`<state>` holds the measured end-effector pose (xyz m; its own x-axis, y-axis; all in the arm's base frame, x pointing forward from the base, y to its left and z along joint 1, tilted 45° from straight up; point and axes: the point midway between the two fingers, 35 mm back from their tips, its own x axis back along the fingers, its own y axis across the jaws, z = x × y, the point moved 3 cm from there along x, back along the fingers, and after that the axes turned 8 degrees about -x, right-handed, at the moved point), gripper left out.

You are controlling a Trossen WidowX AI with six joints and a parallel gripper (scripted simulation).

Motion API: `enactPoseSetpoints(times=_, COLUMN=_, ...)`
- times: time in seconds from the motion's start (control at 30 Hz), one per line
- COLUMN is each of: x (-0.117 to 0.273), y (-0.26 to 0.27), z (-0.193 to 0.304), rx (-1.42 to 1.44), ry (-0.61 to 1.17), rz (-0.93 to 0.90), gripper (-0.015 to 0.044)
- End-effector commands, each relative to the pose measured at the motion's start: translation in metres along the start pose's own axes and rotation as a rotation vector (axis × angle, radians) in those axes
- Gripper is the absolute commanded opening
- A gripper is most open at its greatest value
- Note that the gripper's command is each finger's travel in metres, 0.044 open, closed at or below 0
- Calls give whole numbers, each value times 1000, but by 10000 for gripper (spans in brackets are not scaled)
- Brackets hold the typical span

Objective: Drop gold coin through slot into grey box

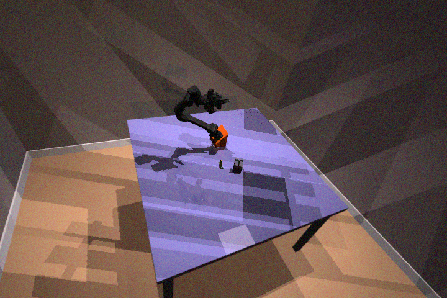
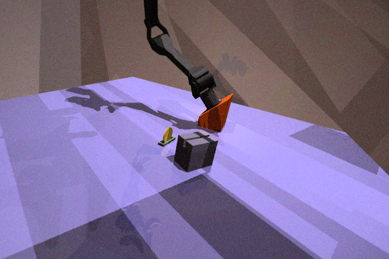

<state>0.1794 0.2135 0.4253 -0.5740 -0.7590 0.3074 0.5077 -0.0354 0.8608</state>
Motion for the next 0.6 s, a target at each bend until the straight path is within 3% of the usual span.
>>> enactPoseSetpoints(times=0.0, x=-29, y=-25, z=-45, rx=115, ry=-199, rz=126, gripper=161)
enactPoseSetpoints(times=0.33, x=-59, y=-101, z=-163, rx=448, ry=-607, rz=649, gripper=161)
enactPoseSetpoints(times=0.57, x=-39, y=-163, z=-237, rx=689, ry=-712, rz=1218, gripper=161)
